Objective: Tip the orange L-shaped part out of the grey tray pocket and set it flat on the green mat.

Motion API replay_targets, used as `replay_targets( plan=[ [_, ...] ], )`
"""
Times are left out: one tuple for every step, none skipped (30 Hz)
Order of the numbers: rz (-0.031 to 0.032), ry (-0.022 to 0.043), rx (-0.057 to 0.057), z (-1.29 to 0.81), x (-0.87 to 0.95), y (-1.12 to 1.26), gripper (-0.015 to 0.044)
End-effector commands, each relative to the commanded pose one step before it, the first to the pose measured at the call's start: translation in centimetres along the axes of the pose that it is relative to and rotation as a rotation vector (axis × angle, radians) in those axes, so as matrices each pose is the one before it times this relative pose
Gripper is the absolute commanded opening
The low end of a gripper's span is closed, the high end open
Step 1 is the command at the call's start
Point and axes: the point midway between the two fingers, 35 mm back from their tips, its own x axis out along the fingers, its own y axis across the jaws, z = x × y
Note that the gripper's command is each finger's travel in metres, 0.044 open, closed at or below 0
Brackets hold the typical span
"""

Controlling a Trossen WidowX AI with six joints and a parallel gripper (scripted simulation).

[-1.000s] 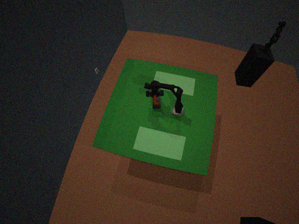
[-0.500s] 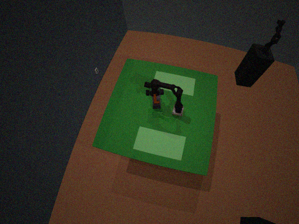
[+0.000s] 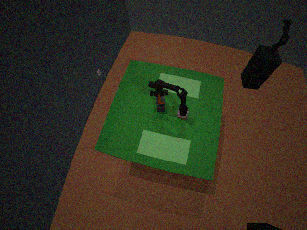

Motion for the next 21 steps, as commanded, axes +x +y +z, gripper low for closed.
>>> replay_targets(
  plan=[
    [0.00120, 0.00164, 0.0006, 1.806, 0.096, -0.123, 0.0000],
    [-0.00006, -0.00051, 0.0000, 0.488, 0.008, -0.049, 0.0000],
    [-0.00006, -0.00050, 0.0000, 0.482, 0.004, -0.047, 0.0000],
    [-0.00006, -0.00050, 0.0000, 0.480, 0.001, -0.045, 0.0000],
    [-0.00005, -0.00050, 0.0000, 0.479, -0.001, -0.042, 0.0000],
    [-0.00005, -0.00050, 0.0000, 0.476, -0.002, -0.042, 0.0000],
    [-0.00005, -0.00049, 0.0000, 0.471, -0.003, -0.042, 0.0000],
    [-0.00005, -0.00049, 0.0000, 0.471, -0.004, -0.041, 0.0000],
    [-0.00005, -0.00049, 0.0000, 0.475, -0.005, -0.040, 0.0000],
    [-0.00005, -0.00050, 0.0000, 0.480, -0.005, -0.040, 0.0000],
    [-0.00005, -0.00050, 0.0000, 0.483, -0.005, -0.040, 0.0000],
    [-0.00005, -0.00050, 0.0000, 0.483, -0.006, -0.039, 0.0000],
    [-0.00005, -0.00050, 0.0000, 0.481, -0.006, -0.039, 0.0000],
    [-0.00005, -0.00049, 0.0000, 0.478, -0.006, -0.038, 0.0000],
    [-0.00005, -0.00049, 0.0000, 0.476, -0.006, -0.038, 0.0000],
    [-0.00005, -0.00049, 0.0000, 0.475, -0.007, -0.039, 0.0000],
    [-0.00005, -0.00049, 0.0000, 0.474, -0.007, -0.040, 0.0000],
    [-0.00006, -0.00048, 0.0000, 0.473, -0.007, -0.042, 0.0000],
    [-0.00006, -0.00048, 0.0000, 0.470, -0.007, -0.043, 0.0000],
    [-0.00005, -0.00040, 0.0000, 0.389, -0.006, -0.036, 0.0000],
    [-0.00005, -0.00040, 0.0000, 0.388, -0.007, -0.037, 0.0000]
  ],
)
